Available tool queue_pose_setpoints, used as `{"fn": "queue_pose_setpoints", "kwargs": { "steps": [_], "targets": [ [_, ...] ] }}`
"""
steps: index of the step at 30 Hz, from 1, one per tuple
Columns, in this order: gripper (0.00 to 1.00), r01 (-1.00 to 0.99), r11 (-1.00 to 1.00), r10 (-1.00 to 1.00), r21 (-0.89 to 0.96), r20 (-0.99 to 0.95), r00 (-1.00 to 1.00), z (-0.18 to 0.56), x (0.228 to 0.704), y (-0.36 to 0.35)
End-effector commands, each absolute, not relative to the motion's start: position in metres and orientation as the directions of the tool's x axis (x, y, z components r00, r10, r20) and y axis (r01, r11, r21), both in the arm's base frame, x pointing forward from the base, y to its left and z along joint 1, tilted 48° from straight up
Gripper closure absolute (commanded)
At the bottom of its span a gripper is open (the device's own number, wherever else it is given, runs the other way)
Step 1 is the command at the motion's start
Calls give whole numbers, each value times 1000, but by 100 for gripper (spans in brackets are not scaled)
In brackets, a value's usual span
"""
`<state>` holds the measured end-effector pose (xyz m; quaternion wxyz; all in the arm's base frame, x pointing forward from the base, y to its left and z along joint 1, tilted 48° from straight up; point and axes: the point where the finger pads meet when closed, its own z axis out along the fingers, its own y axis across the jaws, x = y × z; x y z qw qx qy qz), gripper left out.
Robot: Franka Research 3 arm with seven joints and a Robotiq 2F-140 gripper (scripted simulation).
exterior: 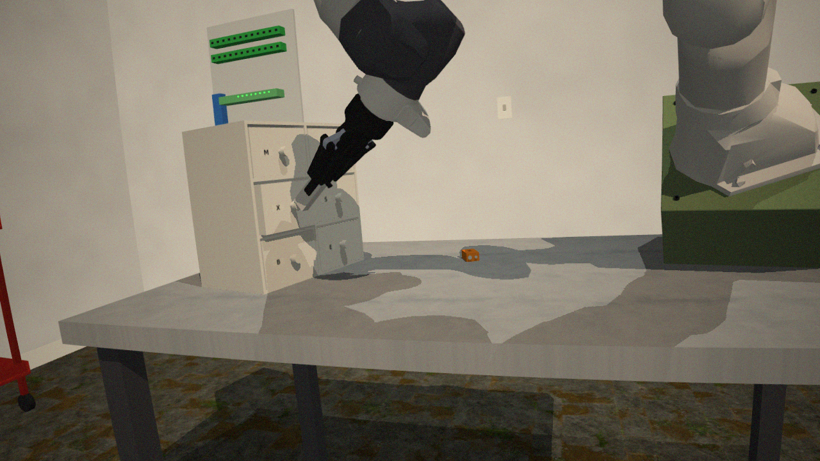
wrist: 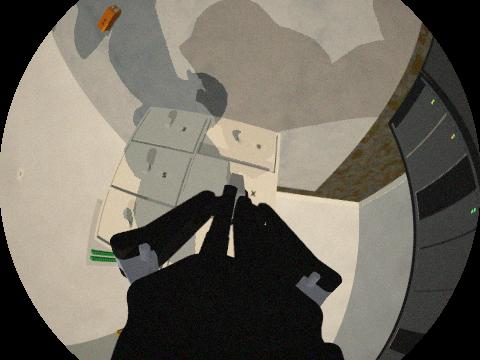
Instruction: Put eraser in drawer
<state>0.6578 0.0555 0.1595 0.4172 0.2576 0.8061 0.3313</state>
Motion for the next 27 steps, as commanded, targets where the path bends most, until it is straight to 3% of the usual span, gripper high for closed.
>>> {"fn": "queue_pose_setpoints", "kwargs": {
  "steps": [1, 27],
  "targets": [
    [100, 143, 650, 691, 746, -502, -521, 158, 660, 53],
    [100, 143, 650, 691, 746, -502, -521, 158, 671, 50]
  ]
}}
